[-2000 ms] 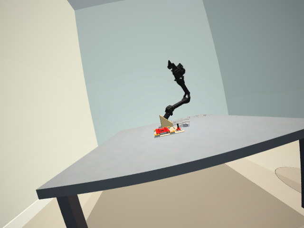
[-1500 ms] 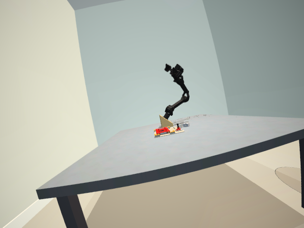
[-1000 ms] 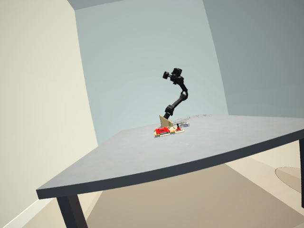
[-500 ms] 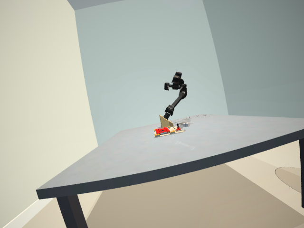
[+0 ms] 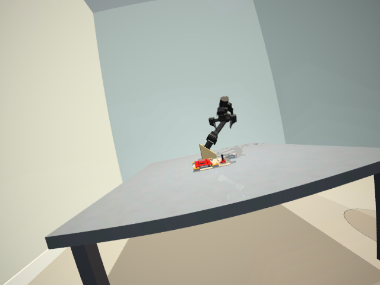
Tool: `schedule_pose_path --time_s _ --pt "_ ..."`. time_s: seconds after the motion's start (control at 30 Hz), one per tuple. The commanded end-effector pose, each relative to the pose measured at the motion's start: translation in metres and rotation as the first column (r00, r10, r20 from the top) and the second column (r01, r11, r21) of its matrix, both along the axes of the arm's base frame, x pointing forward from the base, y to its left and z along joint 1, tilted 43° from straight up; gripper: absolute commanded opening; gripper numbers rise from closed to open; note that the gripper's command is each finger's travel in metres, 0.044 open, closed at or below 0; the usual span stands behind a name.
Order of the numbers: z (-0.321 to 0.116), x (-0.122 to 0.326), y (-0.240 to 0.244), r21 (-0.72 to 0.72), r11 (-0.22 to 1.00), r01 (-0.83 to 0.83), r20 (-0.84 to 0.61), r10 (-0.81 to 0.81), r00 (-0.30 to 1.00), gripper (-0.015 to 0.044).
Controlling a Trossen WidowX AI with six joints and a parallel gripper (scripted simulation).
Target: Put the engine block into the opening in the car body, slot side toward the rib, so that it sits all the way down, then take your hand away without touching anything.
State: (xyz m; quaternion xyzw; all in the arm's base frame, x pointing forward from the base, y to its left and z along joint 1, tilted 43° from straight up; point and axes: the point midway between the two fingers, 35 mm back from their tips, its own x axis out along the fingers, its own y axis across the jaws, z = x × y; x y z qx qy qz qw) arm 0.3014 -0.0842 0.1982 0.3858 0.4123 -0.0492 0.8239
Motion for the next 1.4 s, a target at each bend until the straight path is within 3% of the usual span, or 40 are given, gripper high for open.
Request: schedule_pose_path --time_s 0.0,0.67,1.37 --pt "-0.016 -0.005 0.024 0.112 0.994 -0.020 -0.093 0.030 0.995 0.0440" --pt "-0.051 -0.057 0.132 0.485 0.870 0.083 -0.531 0.218 0.819 0.0440" --pt "-0.090 -0.049 0.163 0.489 0.868 0.084 -0.533 0.221 0.817 0.0440"
